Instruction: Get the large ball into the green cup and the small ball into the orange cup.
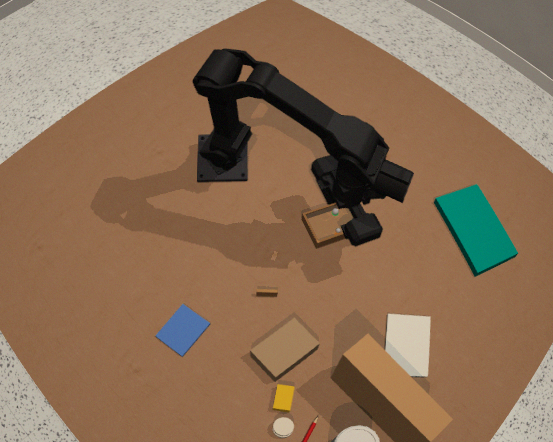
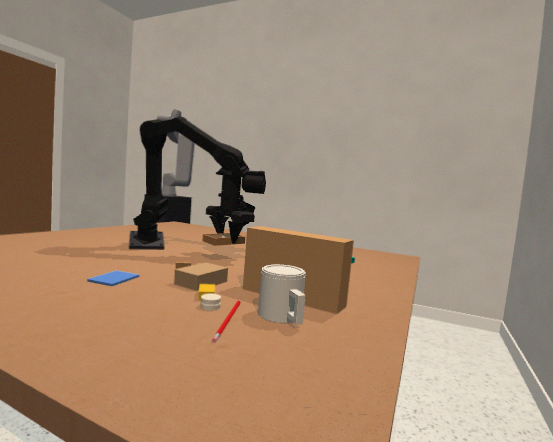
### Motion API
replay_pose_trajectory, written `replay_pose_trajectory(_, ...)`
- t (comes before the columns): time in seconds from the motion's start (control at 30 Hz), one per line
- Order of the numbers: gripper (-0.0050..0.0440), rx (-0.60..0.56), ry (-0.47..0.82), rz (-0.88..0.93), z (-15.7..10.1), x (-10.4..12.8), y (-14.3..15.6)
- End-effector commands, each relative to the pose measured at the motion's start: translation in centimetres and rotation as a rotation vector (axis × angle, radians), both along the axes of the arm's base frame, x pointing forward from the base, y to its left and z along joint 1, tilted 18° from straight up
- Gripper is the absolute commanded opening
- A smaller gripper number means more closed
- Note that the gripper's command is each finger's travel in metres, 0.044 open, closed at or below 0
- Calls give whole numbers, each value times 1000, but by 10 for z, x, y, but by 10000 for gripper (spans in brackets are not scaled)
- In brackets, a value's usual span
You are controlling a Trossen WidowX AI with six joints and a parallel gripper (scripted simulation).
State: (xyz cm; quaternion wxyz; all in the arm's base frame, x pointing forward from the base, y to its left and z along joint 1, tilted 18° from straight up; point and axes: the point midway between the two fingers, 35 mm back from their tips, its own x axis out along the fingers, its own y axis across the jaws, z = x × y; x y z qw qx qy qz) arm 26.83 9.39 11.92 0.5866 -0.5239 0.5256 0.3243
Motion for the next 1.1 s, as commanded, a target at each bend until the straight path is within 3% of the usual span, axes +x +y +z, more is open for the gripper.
replay_pose_trajectory(0.0,0,3,5,4,0,0,1)
replay_pose_trajectory(1.07,0,-2,-6,5,0,-1,1)
